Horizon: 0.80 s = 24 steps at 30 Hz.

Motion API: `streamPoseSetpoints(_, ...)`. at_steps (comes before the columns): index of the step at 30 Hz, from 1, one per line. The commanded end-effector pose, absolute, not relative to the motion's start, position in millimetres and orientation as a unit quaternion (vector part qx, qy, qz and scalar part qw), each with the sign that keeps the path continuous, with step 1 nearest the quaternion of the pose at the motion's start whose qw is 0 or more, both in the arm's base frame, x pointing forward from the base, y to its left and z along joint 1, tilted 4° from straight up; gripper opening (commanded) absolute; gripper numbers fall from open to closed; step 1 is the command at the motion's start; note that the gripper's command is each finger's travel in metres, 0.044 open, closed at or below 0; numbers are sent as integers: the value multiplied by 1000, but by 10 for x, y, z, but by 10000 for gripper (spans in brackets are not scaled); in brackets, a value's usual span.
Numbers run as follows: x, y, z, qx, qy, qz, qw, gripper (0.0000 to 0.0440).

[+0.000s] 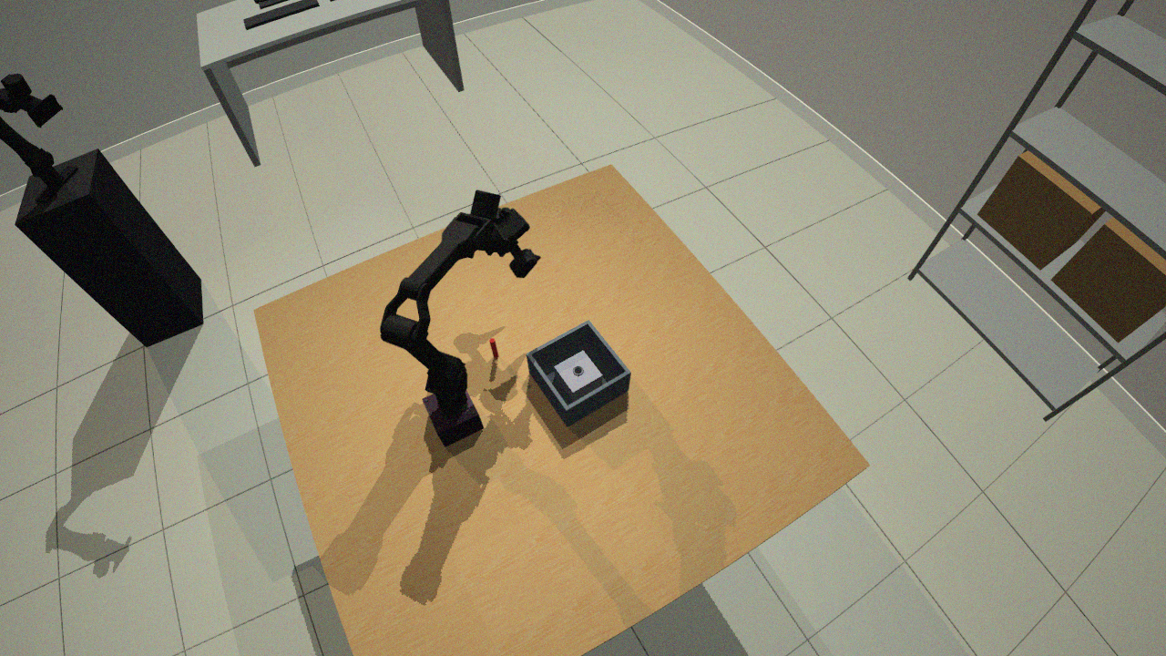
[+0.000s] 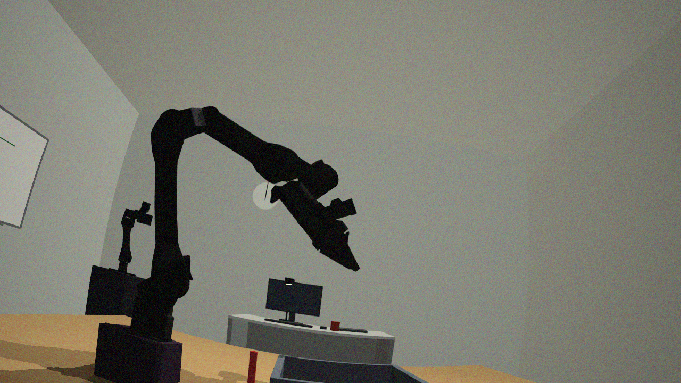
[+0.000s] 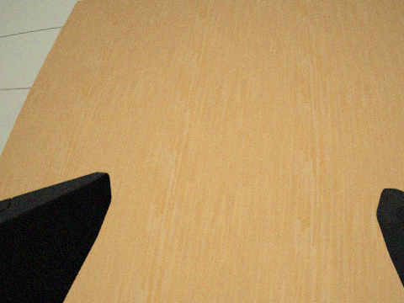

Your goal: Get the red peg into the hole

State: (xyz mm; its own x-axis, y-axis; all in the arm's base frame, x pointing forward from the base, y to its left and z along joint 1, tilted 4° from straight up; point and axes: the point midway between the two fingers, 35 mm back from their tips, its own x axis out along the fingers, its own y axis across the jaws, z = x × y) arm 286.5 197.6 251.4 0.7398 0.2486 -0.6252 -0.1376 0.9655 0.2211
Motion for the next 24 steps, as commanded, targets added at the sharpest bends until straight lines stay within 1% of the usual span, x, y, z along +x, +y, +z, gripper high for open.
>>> streamPoseSetpoints(1,2754,1848,2318,100,392,75,911,440)
streamPoseSetpoints(14,2235,1474,1654,155,545,-60,821,440)
streamPoseSetpoints(24,1821,1297,1203,165,629,-178,739,440)
